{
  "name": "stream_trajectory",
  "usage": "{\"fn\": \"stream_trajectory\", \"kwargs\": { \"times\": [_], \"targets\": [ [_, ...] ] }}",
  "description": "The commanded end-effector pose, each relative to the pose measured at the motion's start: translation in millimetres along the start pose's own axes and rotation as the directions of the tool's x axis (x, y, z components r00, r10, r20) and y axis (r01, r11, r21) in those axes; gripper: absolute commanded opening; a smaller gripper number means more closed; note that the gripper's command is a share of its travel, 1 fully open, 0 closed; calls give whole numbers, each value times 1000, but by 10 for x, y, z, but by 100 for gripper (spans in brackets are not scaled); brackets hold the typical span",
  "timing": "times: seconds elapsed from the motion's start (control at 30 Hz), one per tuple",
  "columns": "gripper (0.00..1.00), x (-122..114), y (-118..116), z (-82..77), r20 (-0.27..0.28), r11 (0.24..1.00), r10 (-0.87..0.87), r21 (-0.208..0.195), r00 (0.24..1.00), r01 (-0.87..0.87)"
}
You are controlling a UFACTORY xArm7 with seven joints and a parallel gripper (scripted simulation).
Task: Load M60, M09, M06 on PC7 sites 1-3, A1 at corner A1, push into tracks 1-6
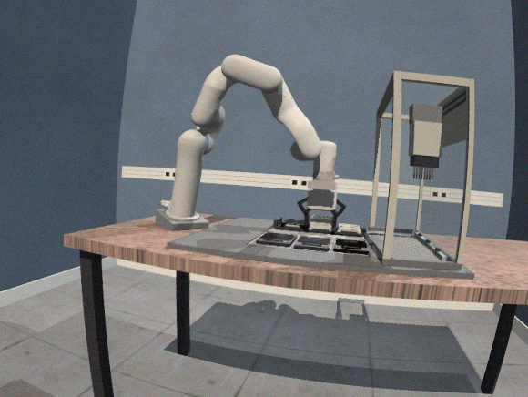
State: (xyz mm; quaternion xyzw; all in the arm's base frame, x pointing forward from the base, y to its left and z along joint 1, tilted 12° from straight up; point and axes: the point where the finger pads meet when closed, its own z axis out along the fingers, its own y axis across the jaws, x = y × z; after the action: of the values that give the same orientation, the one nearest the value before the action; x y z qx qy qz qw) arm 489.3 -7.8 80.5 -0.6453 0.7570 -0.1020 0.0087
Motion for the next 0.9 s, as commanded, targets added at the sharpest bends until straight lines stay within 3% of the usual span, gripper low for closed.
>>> {"fn": "stream_trajectory", "kwargs": {
  "times": [0.0,0.87],
  "targets": [
    [100,-4,-14,-75,1,1000,0,4,1000,0],
    [100,-4,-14,-459,1,1000,0,4,1000,0]
  ]
}}
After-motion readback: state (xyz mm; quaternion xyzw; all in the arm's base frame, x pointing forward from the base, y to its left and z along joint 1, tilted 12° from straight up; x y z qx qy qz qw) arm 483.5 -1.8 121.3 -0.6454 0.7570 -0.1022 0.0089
